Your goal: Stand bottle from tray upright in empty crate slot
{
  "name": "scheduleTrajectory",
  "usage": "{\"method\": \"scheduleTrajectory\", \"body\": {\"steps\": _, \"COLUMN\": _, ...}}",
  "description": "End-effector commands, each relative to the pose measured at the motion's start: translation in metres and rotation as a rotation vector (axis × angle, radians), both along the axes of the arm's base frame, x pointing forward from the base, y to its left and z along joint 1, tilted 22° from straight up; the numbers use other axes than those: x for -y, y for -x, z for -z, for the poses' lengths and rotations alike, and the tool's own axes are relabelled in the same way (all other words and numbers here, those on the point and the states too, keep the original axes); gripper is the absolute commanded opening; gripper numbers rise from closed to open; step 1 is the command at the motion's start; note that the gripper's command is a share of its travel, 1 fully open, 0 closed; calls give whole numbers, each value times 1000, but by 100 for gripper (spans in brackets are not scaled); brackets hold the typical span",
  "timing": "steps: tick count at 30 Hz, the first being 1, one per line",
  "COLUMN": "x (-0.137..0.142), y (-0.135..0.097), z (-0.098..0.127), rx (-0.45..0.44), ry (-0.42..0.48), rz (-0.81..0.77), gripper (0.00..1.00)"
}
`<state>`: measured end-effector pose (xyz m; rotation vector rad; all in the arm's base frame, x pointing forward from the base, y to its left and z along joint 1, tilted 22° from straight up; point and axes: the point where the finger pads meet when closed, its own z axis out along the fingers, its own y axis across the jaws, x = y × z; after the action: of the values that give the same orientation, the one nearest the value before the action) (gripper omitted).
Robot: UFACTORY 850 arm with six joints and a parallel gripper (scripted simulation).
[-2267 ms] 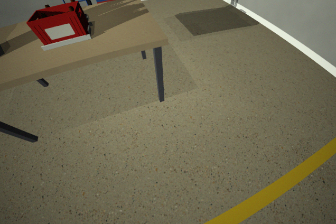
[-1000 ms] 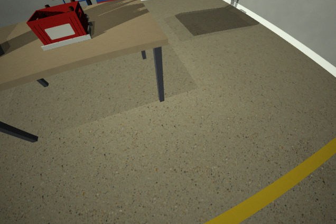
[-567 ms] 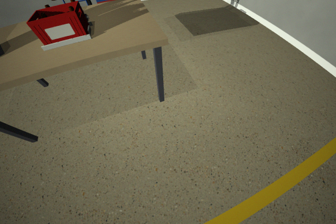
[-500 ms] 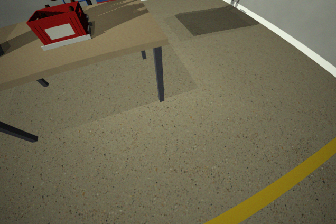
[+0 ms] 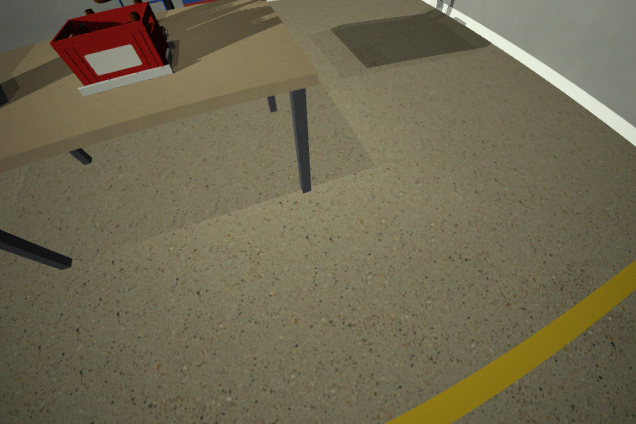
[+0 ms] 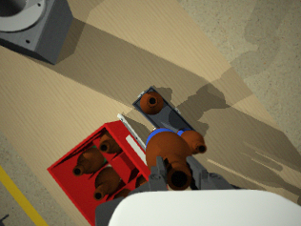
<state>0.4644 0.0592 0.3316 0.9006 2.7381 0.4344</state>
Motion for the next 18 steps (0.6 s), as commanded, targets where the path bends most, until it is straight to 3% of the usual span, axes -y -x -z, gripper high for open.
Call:
{"method": "scheduleTrajectory", "body": {"steps": 1, "x": 7, "y": -2, "z": 0, "rx": 2, "ry": -1, "rz": 0, "gripper": 0}}
{"method": "scheduleTrajectory", "body": {"steps": 18, "x": 42, "y": -9, "z": 6, "rx": 2, "ry": -1, "rz": 0, "gripper": 0}}
